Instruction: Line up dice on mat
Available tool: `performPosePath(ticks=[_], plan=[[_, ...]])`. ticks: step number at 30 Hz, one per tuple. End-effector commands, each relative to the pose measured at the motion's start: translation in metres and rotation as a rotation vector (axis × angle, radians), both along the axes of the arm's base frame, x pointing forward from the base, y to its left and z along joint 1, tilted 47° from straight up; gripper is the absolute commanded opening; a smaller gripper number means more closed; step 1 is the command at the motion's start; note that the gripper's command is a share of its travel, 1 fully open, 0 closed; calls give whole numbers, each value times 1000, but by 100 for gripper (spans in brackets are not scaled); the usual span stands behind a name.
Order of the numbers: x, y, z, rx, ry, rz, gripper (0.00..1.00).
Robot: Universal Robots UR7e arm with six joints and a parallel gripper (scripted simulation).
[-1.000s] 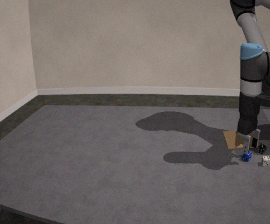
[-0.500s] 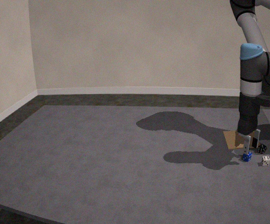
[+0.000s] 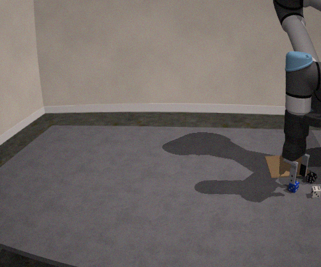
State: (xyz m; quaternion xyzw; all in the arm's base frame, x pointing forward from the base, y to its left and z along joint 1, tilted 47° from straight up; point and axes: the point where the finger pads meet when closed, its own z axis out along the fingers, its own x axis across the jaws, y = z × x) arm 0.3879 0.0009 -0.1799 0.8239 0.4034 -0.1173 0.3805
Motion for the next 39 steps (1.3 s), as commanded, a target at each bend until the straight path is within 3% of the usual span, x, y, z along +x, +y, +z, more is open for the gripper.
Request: performPosePath(ticks=[1, 10, 24, 39], plan=[[0, 0, 0, -1, 1, 1, 100], [-9, 2, -3, -1, 4, 2, 100], [-69, 14, -26, -1, 4, 2, 100], [-69, 14, -26, 0, 1, 0, 100]])
